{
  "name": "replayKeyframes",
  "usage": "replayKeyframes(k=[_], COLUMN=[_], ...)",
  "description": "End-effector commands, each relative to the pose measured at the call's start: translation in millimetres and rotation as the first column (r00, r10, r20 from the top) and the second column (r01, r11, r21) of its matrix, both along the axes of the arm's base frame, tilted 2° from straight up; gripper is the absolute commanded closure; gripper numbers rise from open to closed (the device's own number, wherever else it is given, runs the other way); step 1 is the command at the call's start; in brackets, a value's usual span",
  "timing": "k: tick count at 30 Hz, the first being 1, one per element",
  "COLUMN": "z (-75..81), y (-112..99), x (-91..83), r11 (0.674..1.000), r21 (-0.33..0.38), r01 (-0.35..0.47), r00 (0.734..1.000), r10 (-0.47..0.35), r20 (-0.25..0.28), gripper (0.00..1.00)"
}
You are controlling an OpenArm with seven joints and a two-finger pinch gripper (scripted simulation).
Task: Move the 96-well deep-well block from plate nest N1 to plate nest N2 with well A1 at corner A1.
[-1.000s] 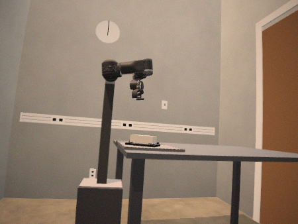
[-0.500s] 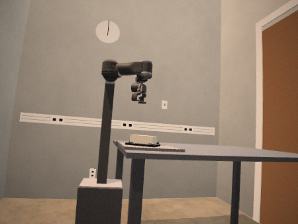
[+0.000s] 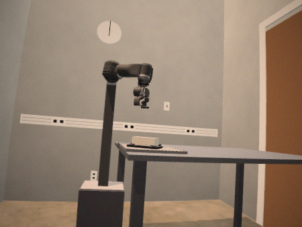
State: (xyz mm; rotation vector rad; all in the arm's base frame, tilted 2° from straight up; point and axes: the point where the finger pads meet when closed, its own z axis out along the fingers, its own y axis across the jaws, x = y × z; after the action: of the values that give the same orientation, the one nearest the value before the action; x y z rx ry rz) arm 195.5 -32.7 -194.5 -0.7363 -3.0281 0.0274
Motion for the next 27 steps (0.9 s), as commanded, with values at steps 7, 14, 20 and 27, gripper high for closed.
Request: replayKeyframes(k=[7, 14, 20, 27], z=[-14.8, -25.2, -25.2, -51.7], y=[-22, -36, -36, -74], x=[1.7, 2.5, 2.5, 3.5], r11=[1.0, 1.0, 1.0, 1.0], r21=[-0.002, -0.005, -0.005, -0.005], r01=[-0.002, -0.003, -0.003, -0.003], r00=[1.0, 1.0, 1.0, 1.0], r10=[0.002, 0.003, 0.003, 0.004], r20=[0.004, 0.006, 0.006, 0.006], gripper=[0.23, 0.23, 0.23, 0.23])
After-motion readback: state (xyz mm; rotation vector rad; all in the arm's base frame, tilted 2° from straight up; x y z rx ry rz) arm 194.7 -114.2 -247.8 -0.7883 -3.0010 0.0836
